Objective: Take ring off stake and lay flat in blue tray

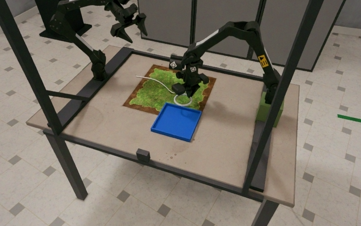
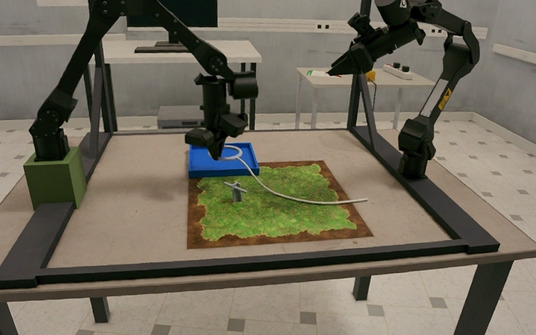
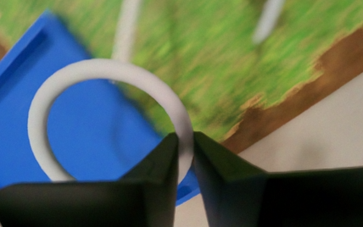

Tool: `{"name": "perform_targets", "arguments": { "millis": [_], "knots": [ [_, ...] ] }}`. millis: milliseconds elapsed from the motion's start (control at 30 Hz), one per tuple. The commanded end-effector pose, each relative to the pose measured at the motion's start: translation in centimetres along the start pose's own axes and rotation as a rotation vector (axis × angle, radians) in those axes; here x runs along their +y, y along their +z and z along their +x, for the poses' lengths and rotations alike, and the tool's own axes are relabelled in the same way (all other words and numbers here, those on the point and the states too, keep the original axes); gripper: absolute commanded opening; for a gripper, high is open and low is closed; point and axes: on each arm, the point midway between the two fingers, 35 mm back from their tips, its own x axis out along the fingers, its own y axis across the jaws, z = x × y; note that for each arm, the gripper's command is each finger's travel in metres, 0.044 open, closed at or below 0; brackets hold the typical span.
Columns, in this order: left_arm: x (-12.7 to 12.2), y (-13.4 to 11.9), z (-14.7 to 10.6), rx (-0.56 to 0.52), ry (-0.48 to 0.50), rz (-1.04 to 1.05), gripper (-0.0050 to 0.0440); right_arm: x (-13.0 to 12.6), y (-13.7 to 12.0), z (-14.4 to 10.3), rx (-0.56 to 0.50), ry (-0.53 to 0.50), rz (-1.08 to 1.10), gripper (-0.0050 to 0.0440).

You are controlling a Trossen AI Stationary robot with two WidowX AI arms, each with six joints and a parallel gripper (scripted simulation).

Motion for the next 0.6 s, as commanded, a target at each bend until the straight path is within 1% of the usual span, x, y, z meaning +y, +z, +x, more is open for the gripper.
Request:
{"name": "perform_targets", "arguments": {
  "millis": [0,33,100,233,333,400,567],
  "knots": [
    [-0.1,0.9,-0.7,-0.029,-0.024,0.034,0.044,3.3,-2.2,-0.3,-0.03,0.018,0.017,0.0001],
    [-0.1,0.9,-0.7,-0.029,-0.024,0.034,0.044,3.3,-2.2,-0.3,-0.03,0.018,0.017,0.0001],
    [-0.1,0.9,-0.7,-0.03,-0.026,0.035,0.044,4.3,-3.8,0.0,-0.028,0.016,0.017,0.0001],
    [-0.1,0.9,-0.7,-0.032,-0.025,0.038,0.044,5.2,-6.0,0.6,-0.02,0.004,0.017,0.0001],
    [-0.2,1.0,-0.7,-0.033,-0.025,0.039,0.044,5.8,-6.3,0.4,-0.026,0.012,0.017,0.0001],
    [-0.1,1.0,-0.7,-0.033,-0.024,0.037,0.044,6.0,-6.1,-0.2,-0.034,0.025,0.017,0.0001],
    [-0.1,1.0,-0.7,-0.033,-0.024,0.037,0.044,5.9,-6.1,-0.2,-0.032,0.025,0.02,0.0001]
  ]
}}
